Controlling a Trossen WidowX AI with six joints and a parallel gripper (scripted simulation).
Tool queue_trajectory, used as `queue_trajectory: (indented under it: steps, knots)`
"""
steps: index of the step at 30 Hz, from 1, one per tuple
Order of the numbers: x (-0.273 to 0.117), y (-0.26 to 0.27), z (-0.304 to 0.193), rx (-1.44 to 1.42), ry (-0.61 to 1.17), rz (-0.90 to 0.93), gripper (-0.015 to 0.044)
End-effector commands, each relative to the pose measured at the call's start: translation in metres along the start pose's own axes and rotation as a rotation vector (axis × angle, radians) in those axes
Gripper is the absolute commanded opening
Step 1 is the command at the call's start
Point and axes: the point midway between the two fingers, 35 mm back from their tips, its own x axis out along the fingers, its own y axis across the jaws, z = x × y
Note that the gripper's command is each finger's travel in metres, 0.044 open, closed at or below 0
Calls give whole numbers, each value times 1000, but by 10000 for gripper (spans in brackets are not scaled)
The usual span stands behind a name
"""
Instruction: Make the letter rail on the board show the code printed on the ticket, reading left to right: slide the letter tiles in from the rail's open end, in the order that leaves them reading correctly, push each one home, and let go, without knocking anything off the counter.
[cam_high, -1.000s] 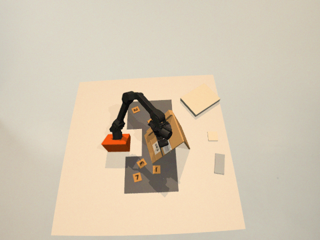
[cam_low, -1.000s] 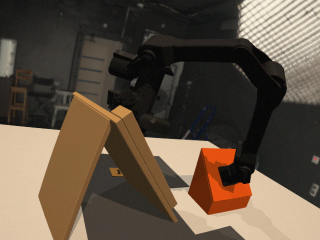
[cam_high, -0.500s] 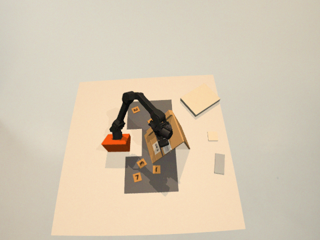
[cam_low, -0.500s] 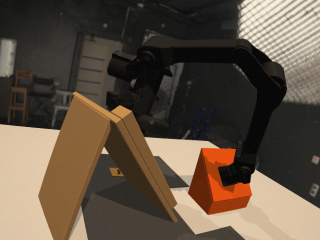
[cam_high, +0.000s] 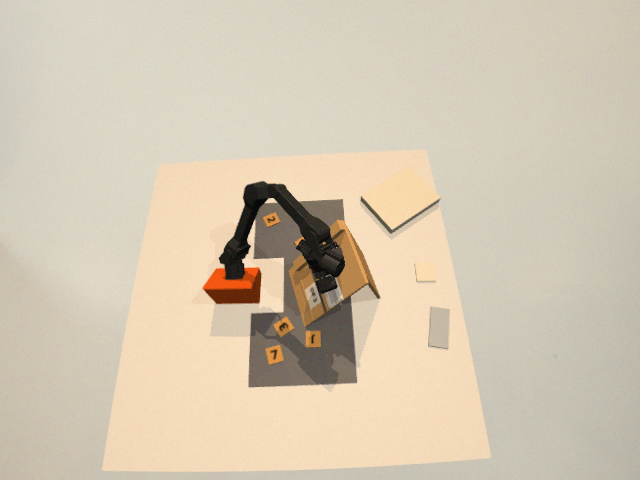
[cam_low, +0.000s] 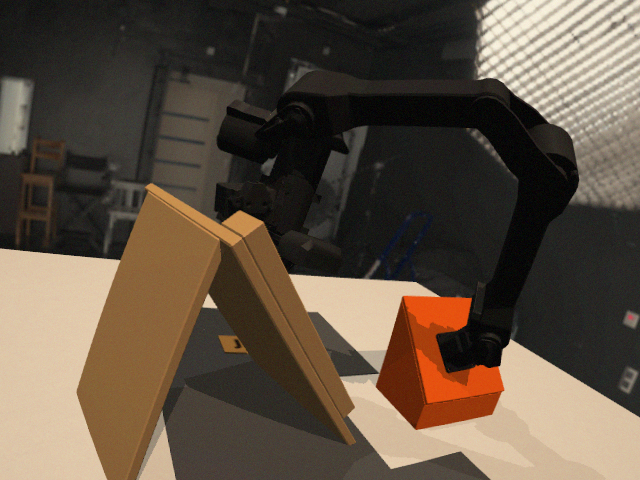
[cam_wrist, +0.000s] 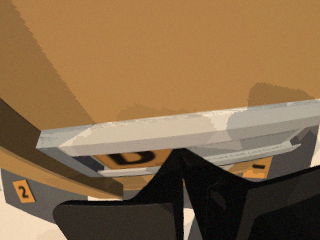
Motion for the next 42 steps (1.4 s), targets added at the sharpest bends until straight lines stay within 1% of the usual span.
queue_trajectory:
  steps: [1, 32, 42]
  knots:
    - [0, 2, 1, 3, -4, 2, 0]
    - [0, 11, 1, 3, -4, 2, 0]
    - [-12, 8, -10, 4, -3, 2, 0]
